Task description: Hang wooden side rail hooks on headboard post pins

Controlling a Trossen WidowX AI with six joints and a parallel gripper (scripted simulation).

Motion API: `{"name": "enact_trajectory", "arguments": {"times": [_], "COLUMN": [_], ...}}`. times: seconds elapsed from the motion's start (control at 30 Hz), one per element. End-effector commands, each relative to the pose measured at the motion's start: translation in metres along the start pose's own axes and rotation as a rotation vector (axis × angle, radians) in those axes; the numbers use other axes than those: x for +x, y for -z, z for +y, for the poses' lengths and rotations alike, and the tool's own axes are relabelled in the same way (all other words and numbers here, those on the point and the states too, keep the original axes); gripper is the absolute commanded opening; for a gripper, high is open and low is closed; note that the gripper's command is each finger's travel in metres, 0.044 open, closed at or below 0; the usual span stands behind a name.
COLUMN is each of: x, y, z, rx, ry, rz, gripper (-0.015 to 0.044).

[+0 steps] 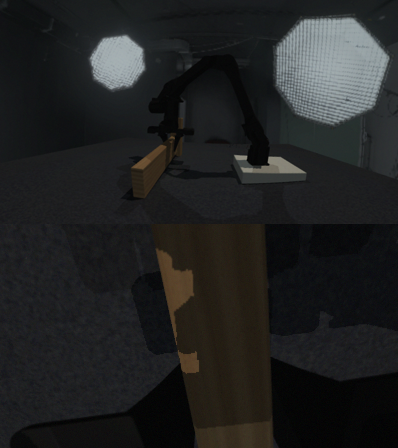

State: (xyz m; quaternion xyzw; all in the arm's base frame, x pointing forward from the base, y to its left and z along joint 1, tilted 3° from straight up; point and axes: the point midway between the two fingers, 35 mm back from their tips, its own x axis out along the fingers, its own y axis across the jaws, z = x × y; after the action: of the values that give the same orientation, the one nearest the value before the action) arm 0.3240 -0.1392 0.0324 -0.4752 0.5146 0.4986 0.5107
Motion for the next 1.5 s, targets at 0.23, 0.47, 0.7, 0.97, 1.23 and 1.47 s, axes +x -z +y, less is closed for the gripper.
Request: {"name": "enact_trajectory", "arguments": {"times": [0.23, 0.47, 0.7, 0.97, 1.23, 1.47], "x": [0.0014, 0.0025, 0.0037, 0.005, 0.0064, 0.0075], "y": [0.0011, 0.0011, 0.0011, 0.0011, 0.0012, 0.0012], "z": [-0.0009, -0.0009, -0.0009, -0.0009, -0.0009, -0.0009], "rx": [0.001, 0.001, 0.001, 0.001, 0.001, 0.001], "ry": [0.005, 0.005, 0.004, 0.004, 0.004, 0.004], "rz": [0.006, 0.006, 0.006, 0.006, 0.006, 0.006], "gripper": [0.0, 0.0, 0.0, 0.0, 0.0, 0.0]}}
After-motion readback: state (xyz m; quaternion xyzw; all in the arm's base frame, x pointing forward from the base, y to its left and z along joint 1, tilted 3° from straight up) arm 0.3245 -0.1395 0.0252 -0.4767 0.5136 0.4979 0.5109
